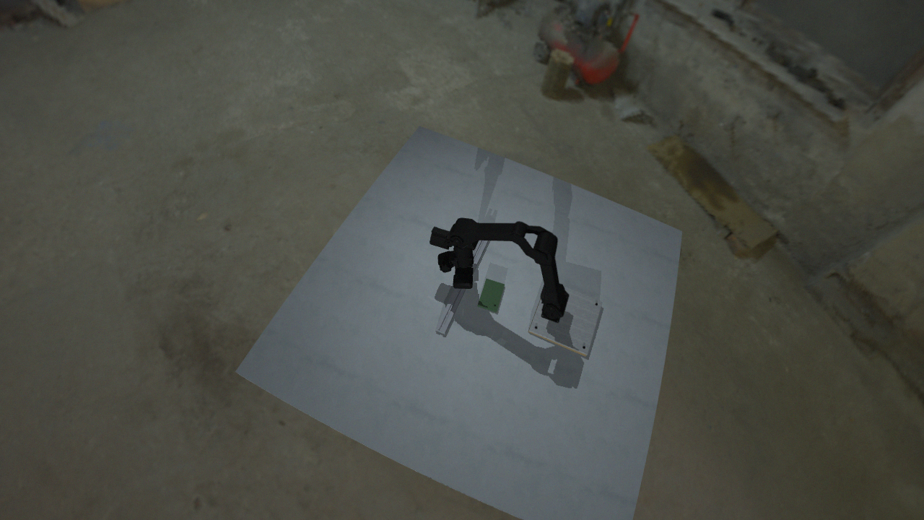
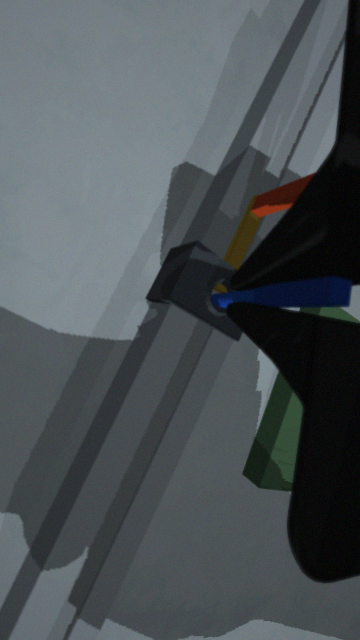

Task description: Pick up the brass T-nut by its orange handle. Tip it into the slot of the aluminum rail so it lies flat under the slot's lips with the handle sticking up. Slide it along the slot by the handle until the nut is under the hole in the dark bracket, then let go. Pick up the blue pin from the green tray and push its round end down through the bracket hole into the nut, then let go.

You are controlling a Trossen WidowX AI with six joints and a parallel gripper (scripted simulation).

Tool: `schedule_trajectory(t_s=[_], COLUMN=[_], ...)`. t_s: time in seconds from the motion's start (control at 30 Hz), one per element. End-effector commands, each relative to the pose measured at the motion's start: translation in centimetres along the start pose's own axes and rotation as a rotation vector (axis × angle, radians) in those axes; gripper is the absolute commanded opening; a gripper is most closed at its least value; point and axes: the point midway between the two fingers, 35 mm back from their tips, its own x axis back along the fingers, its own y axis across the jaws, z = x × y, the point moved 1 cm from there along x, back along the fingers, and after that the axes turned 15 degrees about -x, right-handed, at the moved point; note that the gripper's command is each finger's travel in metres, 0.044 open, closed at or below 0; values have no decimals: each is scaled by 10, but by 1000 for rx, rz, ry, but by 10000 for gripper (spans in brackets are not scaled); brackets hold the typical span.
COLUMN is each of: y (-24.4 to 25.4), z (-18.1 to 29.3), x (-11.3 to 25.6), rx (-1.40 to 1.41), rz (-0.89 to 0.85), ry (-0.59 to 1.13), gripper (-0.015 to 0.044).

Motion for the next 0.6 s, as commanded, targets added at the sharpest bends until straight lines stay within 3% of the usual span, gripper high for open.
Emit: schedule_trajectory(t_s=[0.0, 0.2, 0.5, 0.57], y=[0, 0, 0, 0], z=[0, 0, 0, 0], x=[0, 0, 1, 1], rx=[1, 0, 0, 0], rz=[0, 0, 0, 0], ry=[-4, -7, -8, -8], gripper=[-150, -150, 86, 90])
